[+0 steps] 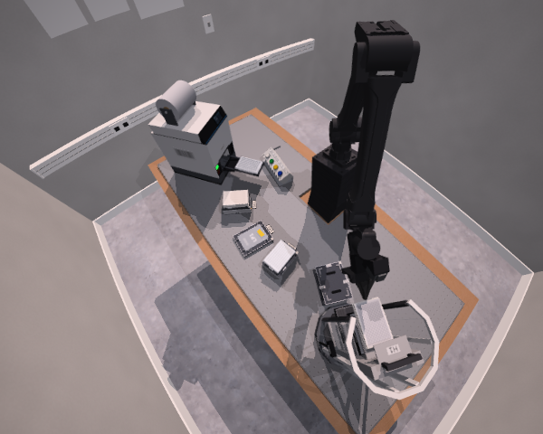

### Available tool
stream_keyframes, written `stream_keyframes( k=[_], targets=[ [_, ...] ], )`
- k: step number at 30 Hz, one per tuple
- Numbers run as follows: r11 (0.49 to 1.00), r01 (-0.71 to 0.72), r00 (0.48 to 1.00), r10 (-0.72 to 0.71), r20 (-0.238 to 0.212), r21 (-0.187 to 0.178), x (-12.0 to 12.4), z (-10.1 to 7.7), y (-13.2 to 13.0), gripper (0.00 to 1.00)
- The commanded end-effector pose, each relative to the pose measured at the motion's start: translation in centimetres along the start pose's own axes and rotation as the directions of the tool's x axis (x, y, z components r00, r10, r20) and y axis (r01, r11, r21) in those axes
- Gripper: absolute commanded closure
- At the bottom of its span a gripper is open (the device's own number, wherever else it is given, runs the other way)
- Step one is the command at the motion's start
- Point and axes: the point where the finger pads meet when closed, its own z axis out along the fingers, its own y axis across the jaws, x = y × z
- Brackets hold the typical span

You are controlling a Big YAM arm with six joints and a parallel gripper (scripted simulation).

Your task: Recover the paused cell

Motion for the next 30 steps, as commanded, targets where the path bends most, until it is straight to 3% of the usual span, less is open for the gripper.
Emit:
stream_keyframes(
  k=[1,30],
  targets=[
    [1.000,0.002,1.000,-0.002,0.012,-0.006,-1.0,1.3,0.4,1.00],
    [1.000,0.003,1.000,-0.003,0.017,-0.006,-1.8,2.4,0.4,1.00]
  ],
)
